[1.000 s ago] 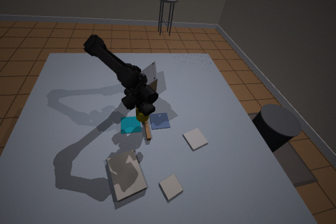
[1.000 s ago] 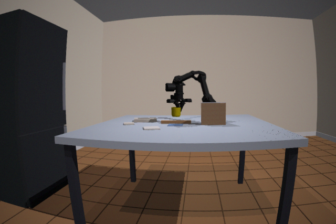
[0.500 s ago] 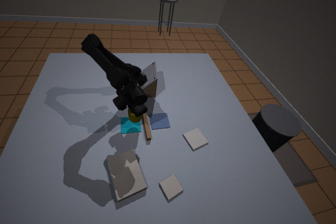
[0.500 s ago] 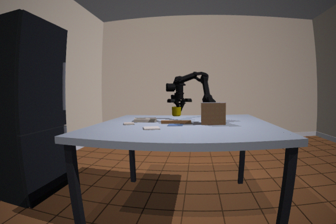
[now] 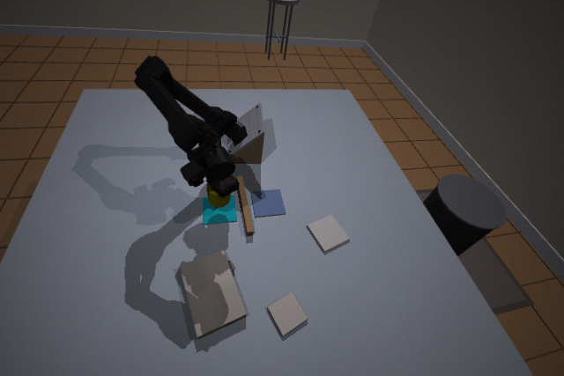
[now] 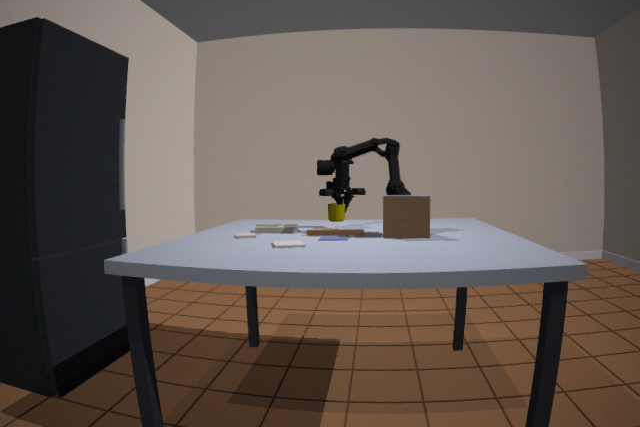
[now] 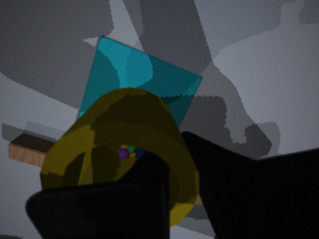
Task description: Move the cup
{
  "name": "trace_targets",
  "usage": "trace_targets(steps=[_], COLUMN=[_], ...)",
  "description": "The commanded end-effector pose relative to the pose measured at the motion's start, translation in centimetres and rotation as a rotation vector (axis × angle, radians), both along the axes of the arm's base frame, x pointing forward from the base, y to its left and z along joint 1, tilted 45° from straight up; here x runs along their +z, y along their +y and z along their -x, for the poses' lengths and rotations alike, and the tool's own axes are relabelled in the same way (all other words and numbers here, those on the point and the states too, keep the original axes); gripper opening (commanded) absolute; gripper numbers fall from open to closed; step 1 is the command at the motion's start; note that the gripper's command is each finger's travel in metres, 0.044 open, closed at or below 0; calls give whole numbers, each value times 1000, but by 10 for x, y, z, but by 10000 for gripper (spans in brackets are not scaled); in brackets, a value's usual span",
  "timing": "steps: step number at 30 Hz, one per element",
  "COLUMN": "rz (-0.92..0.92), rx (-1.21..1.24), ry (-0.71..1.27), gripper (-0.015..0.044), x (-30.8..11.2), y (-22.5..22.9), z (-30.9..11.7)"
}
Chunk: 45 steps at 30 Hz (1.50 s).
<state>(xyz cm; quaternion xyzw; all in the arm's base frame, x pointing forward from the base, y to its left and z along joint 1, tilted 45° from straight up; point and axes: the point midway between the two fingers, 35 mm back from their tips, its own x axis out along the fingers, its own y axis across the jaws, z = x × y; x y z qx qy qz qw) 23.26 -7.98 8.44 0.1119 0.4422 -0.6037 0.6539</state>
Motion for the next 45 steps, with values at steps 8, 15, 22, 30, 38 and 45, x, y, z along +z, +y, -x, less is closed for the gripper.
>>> trace_targets(steps=[8,15,22,30,38,45], rz=[4,4,5,6,2,2], rx=[5,5,5,5,-1,-1], ry=[2,2,2,2,-1,-1], gripper=[0,0,0,0,0,53], x=[-10,-17,-23,-29,-27,-27], y=[-11,-18,-25,-32,-29,-29], z=[1,2,4,6,5,5])
